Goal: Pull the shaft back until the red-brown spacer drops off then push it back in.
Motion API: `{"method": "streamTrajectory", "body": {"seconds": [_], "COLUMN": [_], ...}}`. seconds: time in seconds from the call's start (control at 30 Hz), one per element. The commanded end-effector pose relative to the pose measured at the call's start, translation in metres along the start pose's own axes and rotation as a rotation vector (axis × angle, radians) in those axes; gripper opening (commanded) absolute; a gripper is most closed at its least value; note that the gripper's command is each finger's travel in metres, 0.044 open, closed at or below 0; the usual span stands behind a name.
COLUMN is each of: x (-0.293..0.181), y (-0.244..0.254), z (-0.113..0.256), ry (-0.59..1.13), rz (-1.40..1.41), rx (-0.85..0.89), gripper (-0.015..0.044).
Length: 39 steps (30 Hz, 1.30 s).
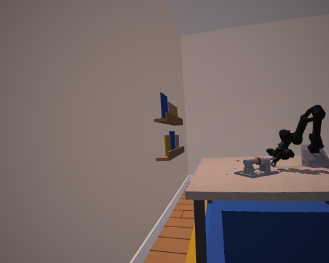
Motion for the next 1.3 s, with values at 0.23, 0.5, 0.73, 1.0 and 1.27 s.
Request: {"method": "streamTrajectory", "body": {"seconds": [0.23,0.5,0.73,1.0,1.27], "x": [0.002,0.0028,0.0034,0.0042,0.0049], "y": [-0.0003,-0.0004,-0.0005,-0.0007,-0.0008], "z": [0.0024,0.0032,0.0038,0.0046,0.0053], "ry": [0.0,0.0,0.0,0.0,0.0], "rz": [0.003,0.003,0.003,0.003,0.003], "rx": [0.002,0.002,0.002,0.002,0.002], "gripper": [0.0,0.0,0.0,0.0,0.0]}}
Point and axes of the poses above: the point midway between the two fingers, 35 mm back from their tips, its own z axis back along the fingers, its own y axis across the jaws, x = y × z, the point moved 10 cm from there along z, back along the fingers, and after that the axes turned 11 degrees about z, right-handed, at the moved point
